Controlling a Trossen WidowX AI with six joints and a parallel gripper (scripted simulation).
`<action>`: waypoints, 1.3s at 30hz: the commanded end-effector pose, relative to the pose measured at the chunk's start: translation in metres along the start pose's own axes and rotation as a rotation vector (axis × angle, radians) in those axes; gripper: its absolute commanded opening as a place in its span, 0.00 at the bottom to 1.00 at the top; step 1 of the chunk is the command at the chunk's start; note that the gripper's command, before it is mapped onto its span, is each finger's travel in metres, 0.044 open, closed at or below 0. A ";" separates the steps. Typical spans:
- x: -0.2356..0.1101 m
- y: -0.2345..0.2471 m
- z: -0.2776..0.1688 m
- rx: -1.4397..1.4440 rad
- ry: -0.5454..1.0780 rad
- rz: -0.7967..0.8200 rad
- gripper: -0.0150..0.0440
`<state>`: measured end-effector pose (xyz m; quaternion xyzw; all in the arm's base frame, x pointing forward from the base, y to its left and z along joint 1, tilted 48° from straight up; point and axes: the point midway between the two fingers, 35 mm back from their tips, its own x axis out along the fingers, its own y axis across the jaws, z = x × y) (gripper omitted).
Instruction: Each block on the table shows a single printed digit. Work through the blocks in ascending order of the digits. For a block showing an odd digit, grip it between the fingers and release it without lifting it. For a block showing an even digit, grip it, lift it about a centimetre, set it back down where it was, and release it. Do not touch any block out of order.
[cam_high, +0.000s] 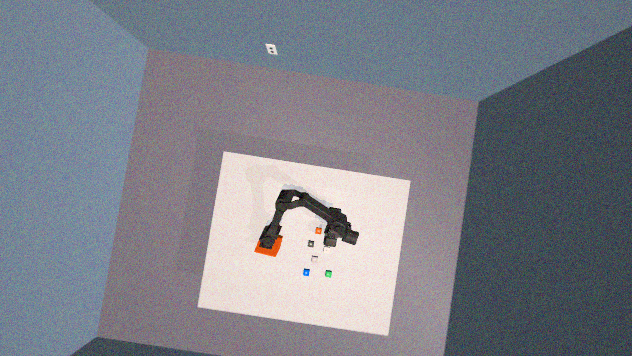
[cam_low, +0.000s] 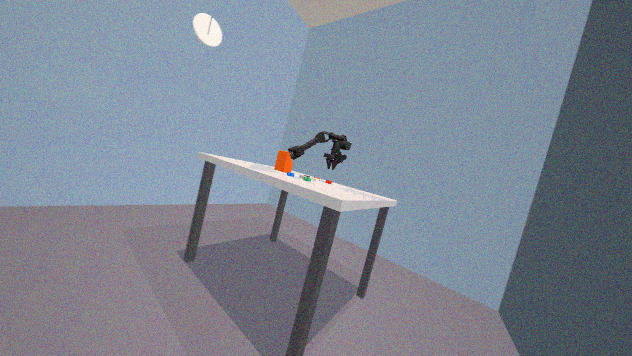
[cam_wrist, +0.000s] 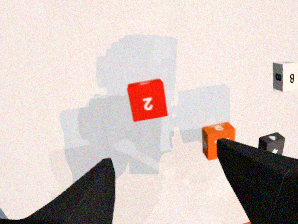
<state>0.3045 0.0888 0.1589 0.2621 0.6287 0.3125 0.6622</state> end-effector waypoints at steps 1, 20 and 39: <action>-0.024 0.002 0.000 -0.005 -0.010 0.004 0.49; -0.029 -0.146 -0.004 0.002 -0.012 -0.035 0.46; 0.055 -0.240 -0.045 -0.006 -0.010 -0.004 0.77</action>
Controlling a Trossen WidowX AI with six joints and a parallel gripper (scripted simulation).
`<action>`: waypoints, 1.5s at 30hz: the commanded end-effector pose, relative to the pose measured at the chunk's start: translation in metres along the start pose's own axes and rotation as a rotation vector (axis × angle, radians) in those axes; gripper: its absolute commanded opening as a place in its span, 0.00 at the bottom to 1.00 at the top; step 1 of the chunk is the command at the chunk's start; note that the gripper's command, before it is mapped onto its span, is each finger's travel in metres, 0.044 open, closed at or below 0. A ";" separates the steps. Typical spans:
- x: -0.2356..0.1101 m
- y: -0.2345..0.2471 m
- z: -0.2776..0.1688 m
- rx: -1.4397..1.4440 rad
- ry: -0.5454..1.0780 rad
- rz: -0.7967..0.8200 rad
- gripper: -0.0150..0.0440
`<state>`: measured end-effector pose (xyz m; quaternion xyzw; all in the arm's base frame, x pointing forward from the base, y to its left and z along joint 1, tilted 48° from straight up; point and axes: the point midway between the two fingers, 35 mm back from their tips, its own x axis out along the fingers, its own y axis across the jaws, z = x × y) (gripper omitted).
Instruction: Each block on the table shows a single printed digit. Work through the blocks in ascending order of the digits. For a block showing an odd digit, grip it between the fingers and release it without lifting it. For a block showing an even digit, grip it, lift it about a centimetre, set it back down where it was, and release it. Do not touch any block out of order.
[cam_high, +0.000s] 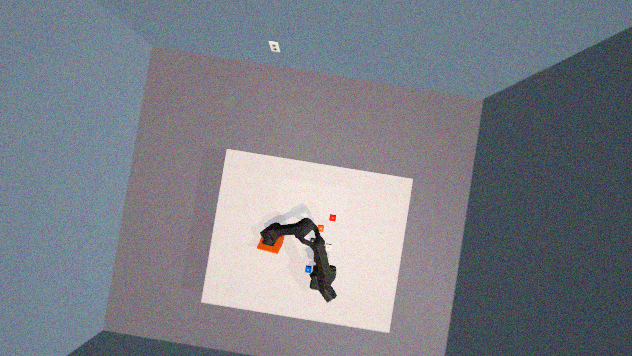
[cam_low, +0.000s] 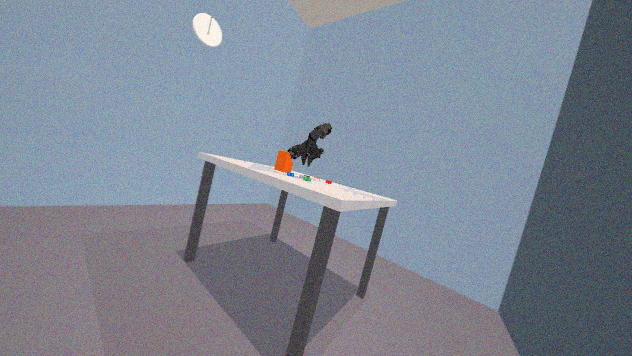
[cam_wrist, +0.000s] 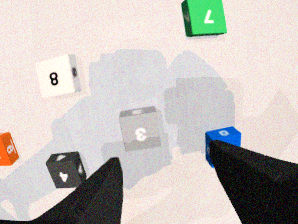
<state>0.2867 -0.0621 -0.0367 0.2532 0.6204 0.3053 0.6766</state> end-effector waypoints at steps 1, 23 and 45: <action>0.038 0.005 -0.008 0.009 0.017 0.022 0.81; 0.065 0.006 -0.008 0.009 0.017 0.023 0.93; 0.075 0.006 -0.008 0.009 0.017 0.024 0.46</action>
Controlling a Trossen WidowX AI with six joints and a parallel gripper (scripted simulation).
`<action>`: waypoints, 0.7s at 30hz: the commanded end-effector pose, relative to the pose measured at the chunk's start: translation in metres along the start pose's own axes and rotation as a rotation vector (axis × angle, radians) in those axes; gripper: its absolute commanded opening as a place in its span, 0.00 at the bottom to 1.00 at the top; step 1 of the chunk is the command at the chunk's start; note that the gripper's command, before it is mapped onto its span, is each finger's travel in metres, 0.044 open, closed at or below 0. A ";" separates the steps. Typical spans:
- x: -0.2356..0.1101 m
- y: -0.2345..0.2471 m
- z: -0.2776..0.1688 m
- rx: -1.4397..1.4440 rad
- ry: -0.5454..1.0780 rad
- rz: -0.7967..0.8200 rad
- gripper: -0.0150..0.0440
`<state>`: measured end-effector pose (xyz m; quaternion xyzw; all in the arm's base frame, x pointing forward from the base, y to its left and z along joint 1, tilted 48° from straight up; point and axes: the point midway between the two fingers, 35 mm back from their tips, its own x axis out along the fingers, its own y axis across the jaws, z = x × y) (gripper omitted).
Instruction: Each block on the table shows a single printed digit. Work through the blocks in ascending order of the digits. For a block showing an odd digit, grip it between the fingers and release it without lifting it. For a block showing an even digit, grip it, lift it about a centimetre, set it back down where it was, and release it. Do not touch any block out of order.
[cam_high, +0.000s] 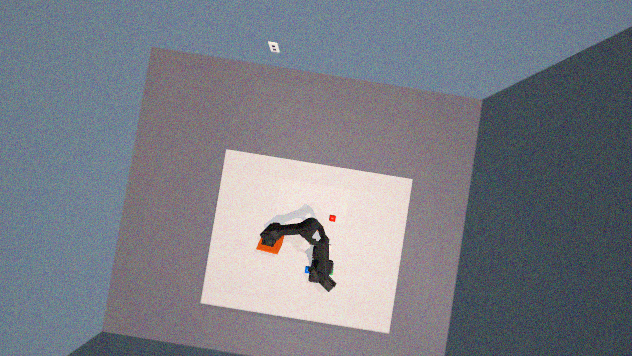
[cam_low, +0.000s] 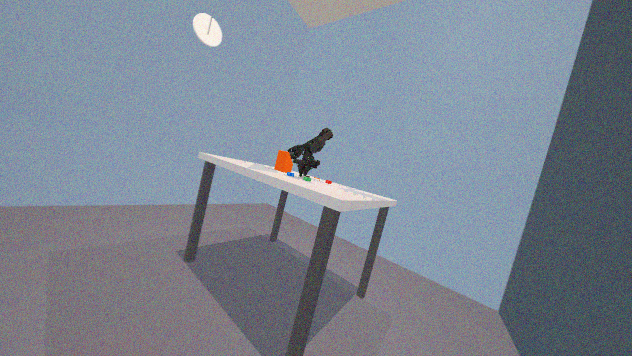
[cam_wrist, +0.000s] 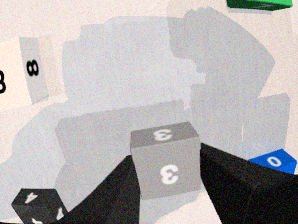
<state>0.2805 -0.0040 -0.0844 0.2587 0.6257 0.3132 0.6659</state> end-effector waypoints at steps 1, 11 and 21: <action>0.000 0.000 0.000 0.003 -0.004 0.003 0.46; 0.000 0.000 0.000 0.003 -0.004 0.003 0.46; 0.000 0.000 0.000 0.003 -0.004 0.003 0.86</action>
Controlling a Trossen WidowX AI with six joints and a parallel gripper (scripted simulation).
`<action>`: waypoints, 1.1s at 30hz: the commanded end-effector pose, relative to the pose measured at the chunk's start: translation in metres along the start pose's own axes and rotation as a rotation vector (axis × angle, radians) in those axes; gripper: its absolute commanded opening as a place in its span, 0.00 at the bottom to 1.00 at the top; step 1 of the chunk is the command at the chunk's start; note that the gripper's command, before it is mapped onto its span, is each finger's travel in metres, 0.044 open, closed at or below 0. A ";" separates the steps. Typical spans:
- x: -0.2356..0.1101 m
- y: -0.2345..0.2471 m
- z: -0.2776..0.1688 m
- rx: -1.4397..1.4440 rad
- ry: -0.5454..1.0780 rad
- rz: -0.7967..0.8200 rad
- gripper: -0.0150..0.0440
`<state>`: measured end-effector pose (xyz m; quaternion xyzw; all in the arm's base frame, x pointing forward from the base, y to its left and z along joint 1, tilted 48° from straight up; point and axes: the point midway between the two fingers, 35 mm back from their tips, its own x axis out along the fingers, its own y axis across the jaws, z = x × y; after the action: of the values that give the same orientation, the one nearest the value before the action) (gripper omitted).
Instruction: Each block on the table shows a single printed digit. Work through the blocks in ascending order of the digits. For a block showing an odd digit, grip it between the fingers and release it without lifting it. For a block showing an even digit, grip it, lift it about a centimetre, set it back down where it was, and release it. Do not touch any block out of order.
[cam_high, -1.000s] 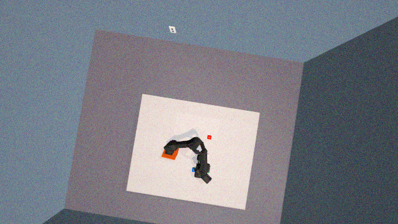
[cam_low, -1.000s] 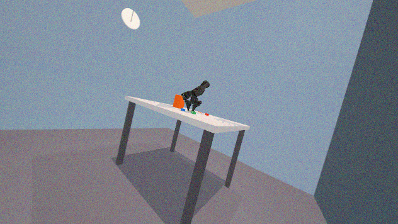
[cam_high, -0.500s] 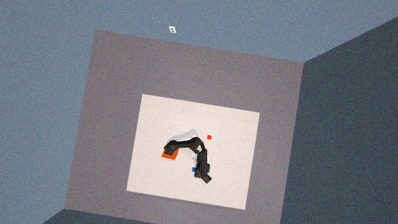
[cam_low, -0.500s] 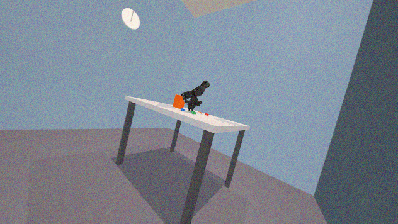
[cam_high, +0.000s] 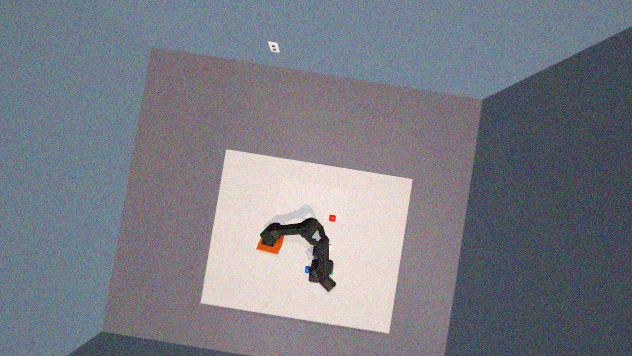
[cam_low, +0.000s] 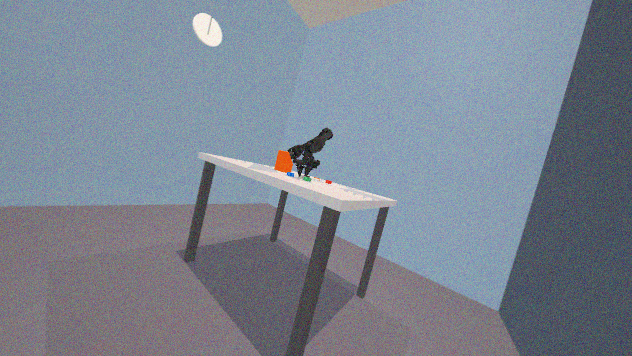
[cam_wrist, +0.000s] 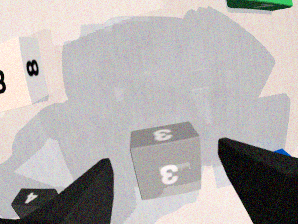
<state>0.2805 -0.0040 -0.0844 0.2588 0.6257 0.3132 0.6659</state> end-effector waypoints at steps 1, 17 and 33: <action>0.000 0.000 0.000 0.003 -0.004 0.003 0.90; -0.076 -0.003 0.003 0.004 -0.004 -0.004 0.75; -0.118 -0.001 0.000 0.004 -0.003 -0.003 0.46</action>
<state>0.2778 -0.0890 -0.0073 0.2630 0.6260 0.3115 0.6648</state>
